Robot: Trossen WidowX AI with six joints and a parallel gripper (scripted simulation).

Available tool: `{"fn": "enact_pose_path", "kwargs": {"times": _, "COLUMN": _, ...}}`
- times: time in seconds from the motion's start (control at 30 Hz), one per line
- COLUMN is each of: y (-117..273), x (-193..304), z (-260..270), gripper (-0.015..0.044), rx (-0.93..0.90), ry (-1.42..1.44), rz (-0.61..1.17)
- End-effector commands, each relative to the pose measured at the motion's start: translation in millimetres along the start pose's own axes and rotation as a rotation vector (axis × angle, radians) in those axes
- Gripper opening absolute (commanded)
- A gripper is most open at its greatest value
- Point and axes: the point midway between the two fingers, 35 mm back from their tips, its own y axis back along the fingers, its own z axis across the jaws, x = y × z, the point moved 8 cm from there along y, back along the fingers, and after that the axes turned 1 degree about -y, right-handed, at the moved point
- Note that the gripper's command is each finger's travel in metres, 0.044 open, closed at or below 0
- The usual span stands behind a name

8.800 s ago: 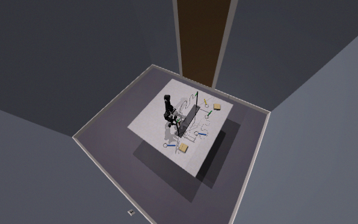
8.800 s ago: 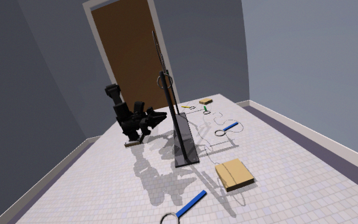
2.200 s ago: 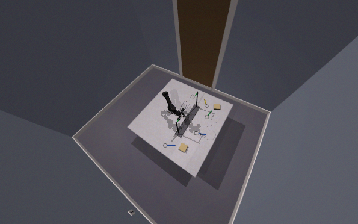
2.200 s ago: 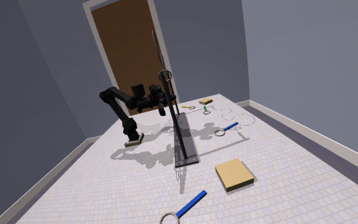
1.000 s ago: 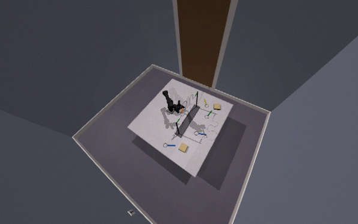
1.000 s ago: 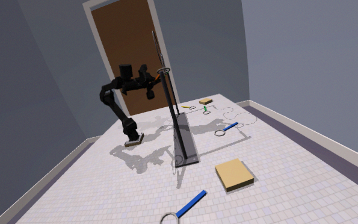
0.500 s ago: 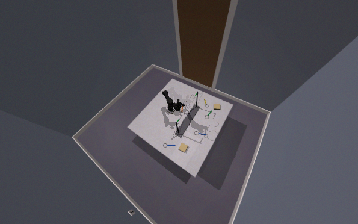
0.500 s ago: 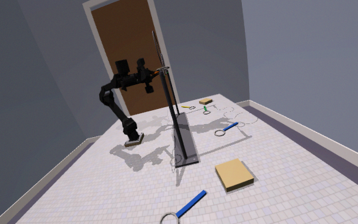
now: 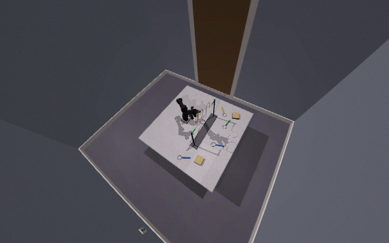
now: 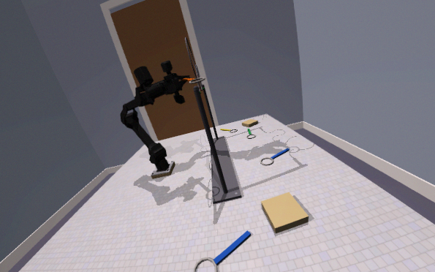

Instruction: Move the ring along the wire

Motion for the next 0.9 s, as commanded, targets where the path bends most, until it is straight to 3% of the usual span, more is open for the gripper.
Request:
{"fn": "enact_pose_path", "kwargs": {"times": 0.0, "y": 0.0, "x": 0.6, "z": 11.1, "gripper": -0.015, "rx": -0.04, "ry": -0.054, "rz": -0.005}}
{"fn": "enact_pose_path", "kwargs": {"times": 0.87, "y": 5.3, "x": -9.5, "z": 58.7, "gripper": -0.015, "rx": -0.208, "ry": -0.353, "rz": -0.005}}
